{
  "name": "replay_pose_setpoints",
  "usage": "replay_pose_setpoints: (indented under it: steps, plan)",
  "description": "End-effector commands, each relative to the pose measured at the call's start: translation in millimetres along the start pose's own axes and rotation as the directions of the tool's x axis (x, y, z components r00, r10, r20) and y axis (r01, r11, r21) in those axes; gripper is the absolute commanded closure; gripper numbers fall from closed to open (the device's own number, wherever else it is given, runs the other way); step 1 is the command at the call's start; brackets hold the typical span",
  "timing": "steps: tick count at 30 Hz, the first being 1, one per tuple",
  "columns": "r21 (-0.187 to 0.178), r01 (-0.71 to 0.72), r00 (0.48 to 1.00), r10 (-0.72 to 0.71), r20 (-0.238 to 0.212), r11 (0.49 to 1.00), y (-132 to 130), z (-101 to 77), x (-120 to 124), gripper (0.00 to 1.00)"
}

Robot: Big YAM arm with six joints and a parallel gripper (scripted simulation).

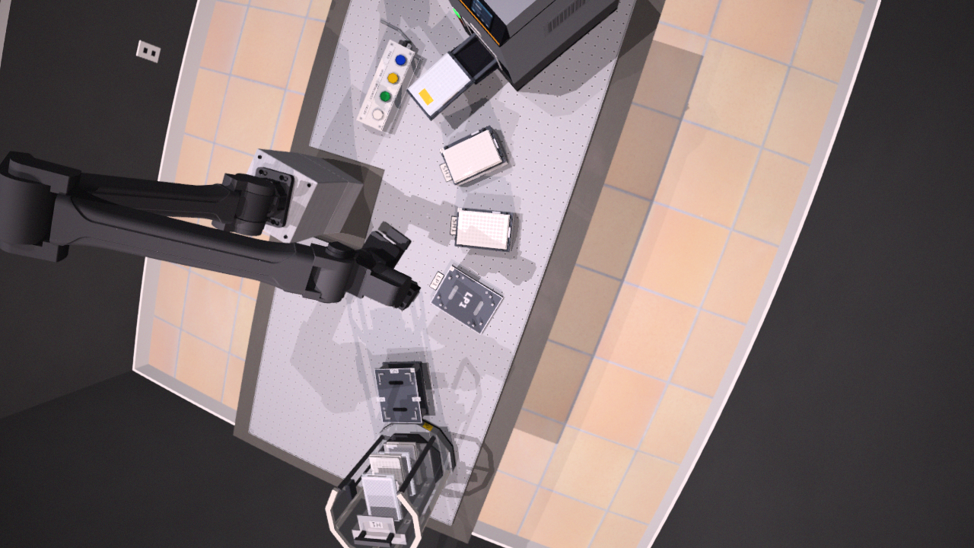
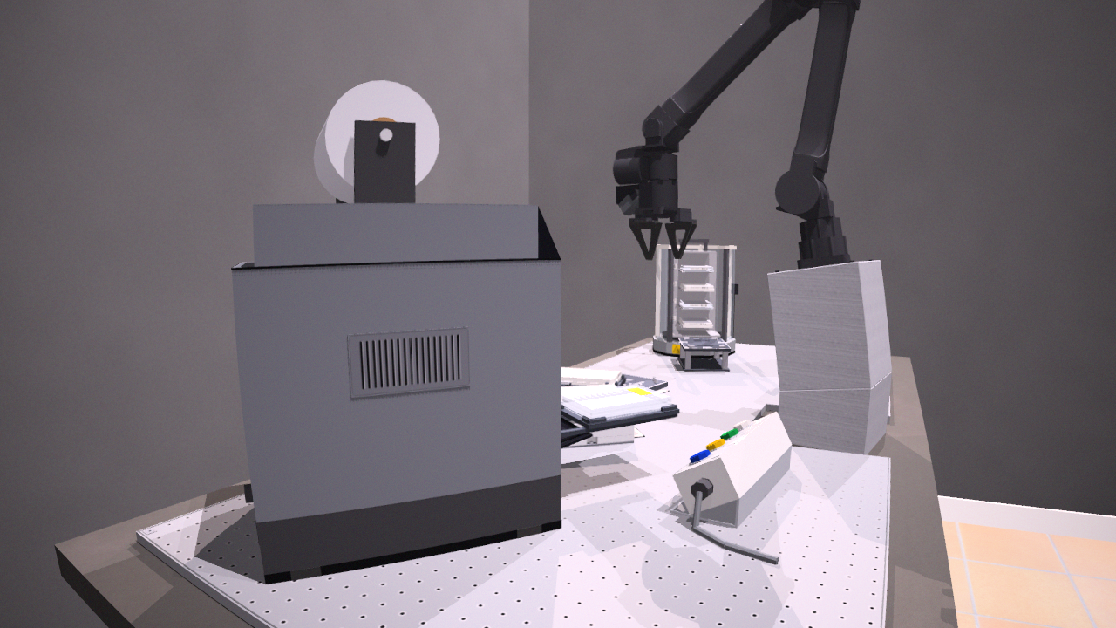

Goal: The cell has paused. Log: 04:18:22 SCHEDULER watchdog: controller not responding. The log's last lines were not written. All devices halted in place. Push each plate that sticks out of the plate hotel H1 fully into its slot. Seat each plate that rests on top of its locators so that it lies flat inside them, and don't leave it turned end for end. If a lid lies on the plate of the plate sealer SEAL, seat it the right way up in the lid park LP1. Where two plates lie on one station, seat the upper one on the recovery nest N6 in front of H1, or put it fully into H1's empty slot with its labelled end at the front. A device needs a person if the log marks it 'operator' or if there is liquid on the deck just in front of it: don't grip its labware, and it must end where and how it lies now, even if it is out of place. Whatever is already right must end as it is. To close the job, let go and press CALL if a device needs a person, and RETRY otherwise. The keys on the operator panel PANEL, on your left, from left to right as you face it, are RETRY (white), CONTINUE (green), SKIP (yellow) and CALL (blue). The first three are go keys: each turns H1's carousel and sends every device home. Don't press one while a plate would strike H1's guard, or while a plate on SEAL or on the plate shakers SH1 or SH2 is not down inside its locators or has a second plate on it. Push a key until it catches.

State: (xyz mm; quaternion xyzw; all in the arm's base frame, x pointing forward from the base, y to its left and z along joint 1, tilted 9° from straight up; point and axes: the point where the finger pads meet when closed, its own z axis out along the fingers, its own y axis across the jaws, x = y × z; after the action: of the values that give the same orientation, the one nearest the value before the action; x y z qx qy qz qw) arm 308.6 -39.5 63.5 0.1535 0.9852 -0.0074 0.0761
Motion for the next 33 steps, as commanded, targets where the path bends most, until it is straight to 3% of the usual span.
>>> replay_pose_setpoints:
  steps: [1, 32, 33]
  plan:
    - [-0.013, -0.024, 0.998, 0.024, 0.054, 1.0, -2, -14.2, -35, 0.0]
    - [-0.004, -0.016, 0.999, 0.016, 0.037, 1.0, -67, -13.8, -97, 0.0]
    - [-0.007, -0.071, 0.996, 0.071, 0.057, 0.997, -71, -20.1, -101, 0.0]
